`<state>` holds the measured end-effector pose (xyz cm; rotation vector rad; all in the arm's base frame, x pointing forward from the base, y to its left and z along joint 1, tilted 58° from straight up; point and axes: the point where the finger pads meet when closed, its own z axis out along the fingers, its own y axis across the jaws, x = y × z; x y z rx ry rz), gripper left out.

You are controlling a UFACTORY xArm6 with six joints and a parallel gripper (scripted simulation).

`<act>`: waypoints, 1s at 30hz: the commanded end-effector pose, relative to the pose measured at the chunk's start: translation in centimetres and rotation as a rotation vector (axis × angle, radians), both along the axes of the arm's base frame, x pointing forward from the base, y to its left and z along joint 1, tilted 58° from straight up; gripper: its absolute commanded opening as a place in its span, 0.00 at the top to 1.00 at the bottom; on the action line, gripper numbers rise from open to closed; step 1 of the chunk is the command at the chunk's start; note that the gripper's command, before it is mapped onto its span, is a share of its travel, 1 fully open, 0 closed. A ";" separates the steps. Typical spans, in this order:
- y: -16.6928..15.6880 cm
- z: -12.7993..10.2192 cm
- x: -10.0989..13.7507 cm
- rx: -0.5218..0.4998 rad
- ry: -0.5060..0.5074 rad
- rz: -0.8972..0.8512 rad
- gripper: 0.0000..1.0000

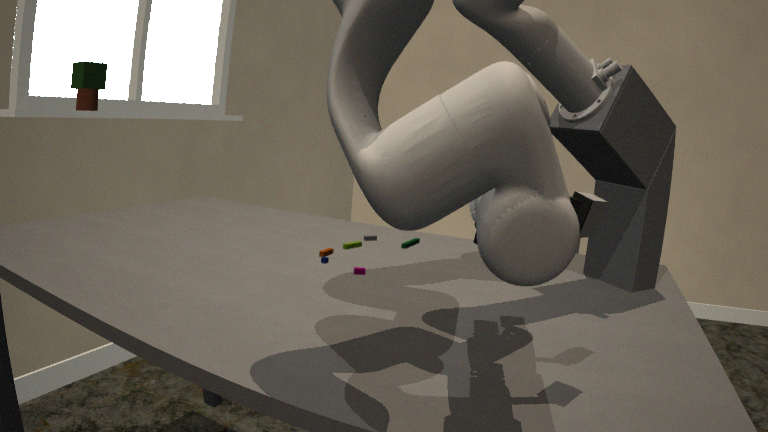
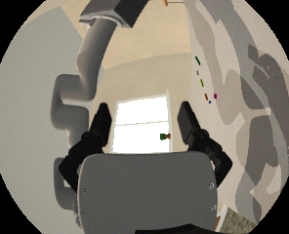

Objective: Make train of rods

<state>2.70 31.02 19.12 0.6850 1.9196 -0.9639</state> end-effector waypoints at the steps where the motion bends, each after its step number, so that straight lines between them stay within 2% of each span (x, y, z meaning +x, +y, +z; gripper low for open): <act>1: -0.1 -0.2 3.4 0.099 0.008 -0.135 0.00; 12: -1.4 -0.4 10.4 0.301 -0.029 -0.446 0.00; 14: -1.4 -0.4 10.4 0.301 -0.029 -0.446 0.00; 15: -1.9 -0.4 12.1 0.350 -0.046 -0.525 0.00; 29: -5.4 -0.1 19.7 0.571 -0.164 -0.896 0.00; 30: -5.4 -0.1 19.7 0.571 -0.164 -0.896 0.00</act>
